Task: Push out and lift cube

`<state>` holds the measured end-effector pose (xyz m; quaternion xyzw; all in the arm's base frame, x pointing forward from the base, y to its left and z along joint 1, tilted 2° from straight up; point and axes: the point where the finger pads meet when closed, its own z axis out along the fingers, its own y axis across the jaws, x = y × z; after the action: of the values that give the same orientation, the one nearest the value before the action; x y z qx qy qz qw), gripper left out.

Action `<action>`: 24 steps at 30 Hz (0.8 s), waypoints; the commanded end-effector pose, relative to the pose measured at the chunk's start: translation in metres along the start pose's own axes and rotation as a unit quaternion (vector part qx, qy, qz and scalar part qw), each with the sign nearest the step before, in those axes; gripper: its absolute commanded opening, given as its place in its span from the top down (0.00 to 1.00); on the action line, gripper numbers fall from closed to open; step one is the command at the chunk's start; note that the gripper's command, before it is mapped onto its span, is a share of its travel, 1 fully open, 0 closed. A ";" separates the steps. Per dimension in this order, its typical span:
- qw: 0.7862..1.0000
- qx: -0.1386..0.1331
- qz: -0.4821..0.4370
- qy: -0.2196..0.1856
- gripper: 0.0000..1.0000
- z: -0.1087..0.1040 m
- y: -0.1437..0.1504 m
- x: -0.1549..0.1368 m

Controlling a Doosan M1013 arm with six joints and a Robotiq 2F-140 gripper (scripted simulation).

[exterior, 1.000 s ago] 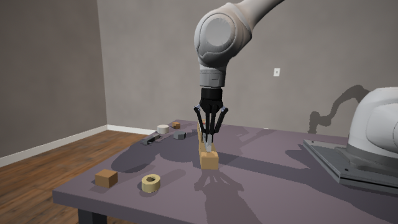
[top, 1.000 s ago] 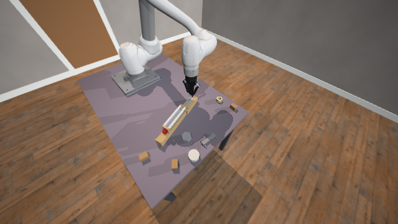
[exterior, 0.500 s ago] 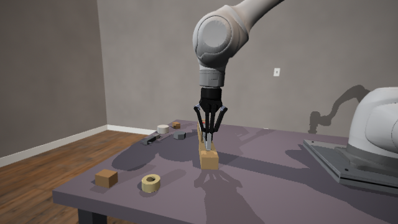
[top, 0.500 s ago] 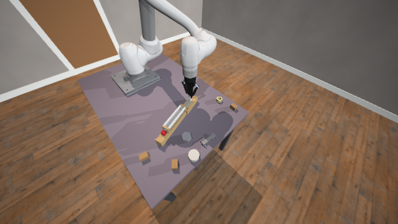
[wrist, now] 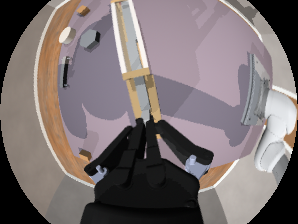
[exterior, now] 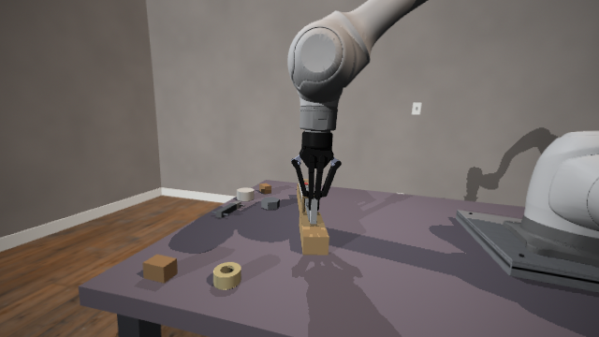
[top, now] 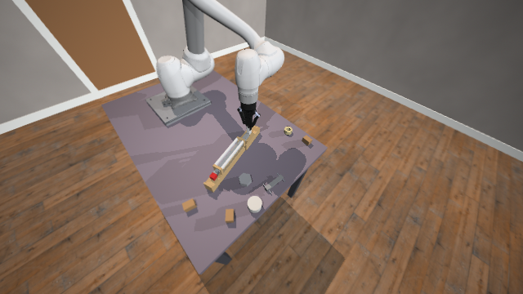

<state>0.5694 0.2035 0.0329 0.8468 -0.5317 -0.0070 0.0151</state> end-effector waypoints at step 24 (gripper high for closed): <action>1.000 0.000 0.000 0.000 1.00 -0.070 0.000 0.008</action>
<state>0.5747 0.1978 0.1028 0.8468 -0.5317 -0.0069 0.0151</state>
